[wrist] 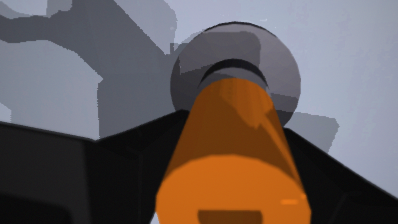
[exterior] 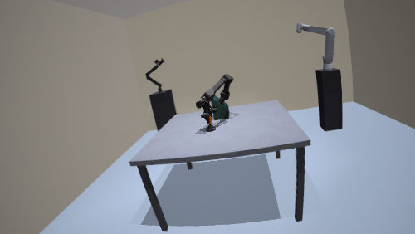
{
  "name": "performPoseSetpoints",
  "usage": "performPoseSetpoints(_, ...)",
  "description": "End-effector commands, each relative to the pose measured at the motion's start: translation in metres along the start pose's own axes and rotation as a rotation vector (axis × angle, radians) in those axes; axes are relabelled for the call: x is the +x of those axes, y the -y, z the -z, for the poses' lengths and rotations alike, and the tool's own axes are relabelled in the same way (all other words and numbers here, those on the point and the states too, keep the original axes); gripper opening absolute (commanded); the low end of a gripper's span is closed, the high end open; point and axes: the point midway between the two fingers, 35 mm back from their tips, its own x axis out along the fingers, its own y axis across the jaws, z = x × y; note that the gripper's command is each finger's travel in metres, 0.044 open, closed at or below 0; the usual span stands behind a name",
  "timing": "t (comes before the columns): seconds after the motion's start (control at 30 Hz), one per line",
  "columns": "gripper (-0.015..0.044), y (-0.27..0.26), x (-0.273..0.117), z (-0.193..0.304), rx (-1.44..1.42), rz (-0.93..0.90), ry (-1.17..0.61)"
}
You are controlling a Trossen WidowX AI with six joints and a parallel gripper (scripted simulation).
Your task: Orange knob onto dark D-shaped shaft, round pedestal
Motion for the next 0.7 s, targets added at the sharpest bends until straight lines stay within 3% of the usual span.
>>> performPoseSetpoints(0.0, 0.0000, 0.0005, -0.0013, 0.0025, -0.032, 0.006, 0.001)
performPoseSetpoints(0.67, 0.0000, -0.0005, -0.0021, 0.0007, -0.041, 0.006, 0.001)
